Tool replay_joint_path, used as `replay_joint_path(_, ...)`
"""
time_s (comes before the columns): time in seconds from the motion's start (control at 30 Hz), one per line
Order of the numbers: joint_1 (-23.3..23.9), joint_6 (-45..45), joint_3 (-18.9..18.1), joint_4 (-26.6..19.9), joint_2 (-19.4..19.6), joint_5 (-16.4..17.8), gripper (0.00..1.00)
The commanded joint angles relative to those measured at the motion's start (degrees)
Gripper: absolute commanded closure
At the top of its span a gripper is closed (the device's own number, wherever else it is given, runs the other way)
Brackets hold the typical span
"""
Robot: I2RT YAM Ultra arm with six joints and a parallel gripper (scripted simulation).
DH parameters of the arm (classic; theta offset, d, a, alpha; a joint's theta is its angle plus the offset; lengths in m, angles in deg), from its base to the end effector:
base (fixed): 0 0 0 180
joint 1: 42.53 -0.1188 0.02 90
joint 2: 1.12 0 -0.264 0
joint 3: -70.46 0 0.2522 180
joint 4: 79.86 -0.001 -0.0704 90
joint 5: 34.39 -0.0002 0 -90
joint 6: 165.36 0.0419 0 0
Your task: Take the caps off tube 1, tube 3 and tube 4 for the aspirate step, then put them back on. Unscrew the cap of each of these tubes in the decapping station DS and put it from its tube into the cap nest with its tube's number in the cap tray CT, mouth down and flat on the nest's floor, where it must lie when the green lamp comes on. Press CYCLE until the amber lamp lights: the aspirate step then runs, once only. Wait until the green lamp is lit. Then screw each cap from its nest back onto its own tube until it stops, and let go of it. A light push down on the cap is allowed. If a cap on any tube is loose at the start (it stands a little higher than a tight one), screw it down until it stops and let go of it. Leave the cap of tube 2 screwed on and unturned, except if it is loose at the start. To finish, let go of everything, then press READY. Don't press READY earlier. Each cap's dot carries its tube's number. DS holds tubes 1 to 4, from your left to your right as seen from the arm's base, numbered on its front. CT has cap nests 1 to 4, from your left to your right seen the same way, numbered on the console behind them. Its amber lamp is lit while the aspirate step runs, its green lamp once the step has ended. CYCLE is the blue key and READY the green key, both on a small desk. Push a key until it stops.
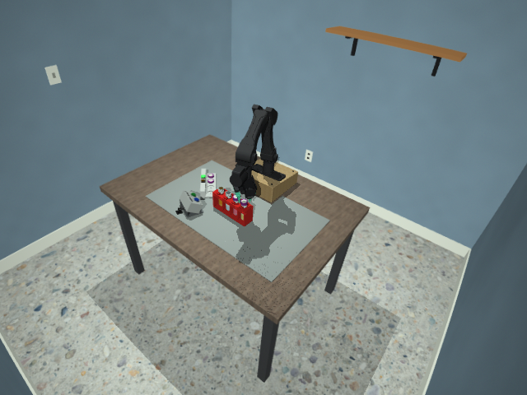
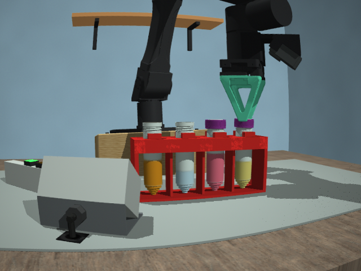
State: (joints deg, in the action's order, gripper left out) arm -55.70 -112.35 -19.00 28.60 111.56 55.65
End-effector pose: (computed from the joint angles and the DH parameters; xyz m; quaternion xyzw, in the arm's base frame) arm 0.3348 0.0794 0.1511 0.4235 -0.9049 -0.0089 0.0406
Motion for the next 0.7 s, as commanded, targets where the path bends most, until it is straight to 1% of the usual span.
replay_joint_path(0.0, 0.0, 4.4, -0.1, 0.3, -0.3, 0.1, 0.51)
replay_joint_path(0.17, 0.0, 14.8, 0.3, 0.8, -0.1, 0.1, 0.51)
replay_joint_path(0.67, 0.0, 14.8, 0.9, 1.7, 0.2, 0.1, 0.51)
